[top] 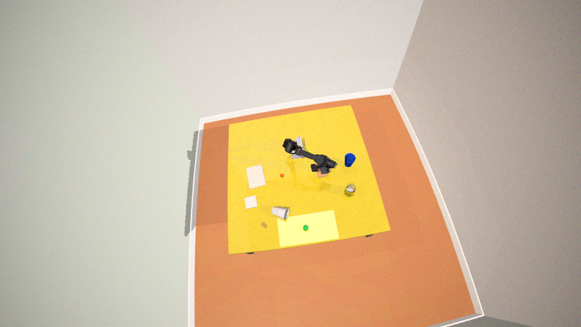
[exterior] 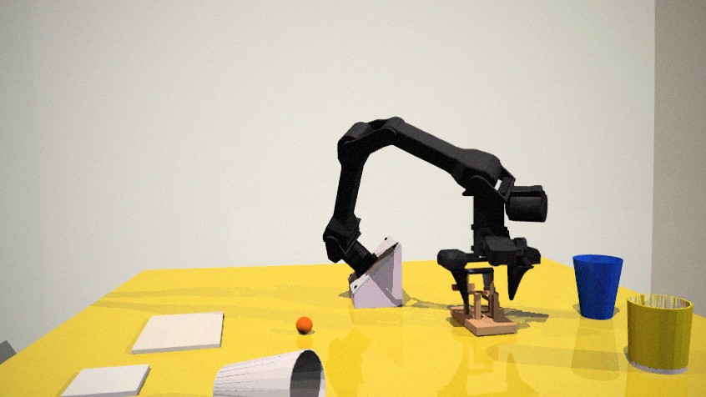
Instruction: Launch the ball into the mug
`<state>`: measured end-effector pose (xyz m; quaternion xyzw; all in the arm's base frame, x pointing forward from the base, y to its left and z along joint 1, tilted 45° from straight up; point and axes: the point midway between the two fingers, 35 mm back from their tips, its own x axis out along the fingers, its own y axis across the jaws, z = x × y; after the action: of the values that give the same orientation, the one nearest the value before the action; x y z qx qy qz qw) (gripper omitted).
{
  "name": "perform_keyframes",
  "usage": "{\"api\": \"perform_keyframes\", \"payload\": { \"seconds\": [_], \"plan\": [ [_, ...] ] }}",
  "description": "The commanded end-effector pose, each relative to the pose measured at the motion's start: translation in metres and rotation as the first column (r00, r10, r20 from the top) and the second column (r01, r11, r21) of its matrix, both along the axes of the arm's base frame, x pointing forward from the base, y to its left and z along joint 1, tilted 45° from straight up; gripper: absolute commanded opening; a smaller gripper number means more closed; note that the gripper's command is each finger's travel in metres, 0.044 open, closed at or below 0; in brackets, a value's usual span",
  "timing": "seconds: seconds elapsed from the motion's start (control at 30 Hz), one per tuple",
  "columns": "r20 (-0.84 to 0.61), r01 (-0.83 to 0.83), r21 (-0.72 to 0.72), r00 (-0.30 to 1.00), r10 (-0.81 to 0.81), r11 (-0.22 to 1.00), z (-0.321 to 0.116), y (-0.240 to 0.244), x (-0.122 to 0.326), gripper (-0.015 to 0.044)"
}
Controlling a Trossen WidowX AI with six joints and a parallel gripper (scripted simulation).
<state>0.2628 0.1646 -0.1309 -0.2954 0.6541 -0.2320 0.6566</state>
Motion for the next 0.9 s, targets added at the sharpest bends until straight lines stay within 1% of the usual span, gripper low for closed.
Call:
{"api": "perform_keyframes", "payload": {
  "seconds": [0.0, 0.37, 0.77, 0.87],
  "plan": [
    [-0.001, -0.006, -0.003, 1.0, 0.006, 1.0, -0.005, -0.005, 0.0, 0.044],
    [-0.001, -0.006, -0.004, 1.0, 0.006, 1.0, -0.016, -0.016, 0.0, 0.044],
    [0.0, 0.001, -0.002, 1.0, -0.001, 1.0, -0.013, -0.014, 0.0, 0.0125],
    [0.0, 0.001, -0.002, 1.0, -0.001, 1.0, -0.013, -0.014, 0.0, 0.0105]
  ]
}}
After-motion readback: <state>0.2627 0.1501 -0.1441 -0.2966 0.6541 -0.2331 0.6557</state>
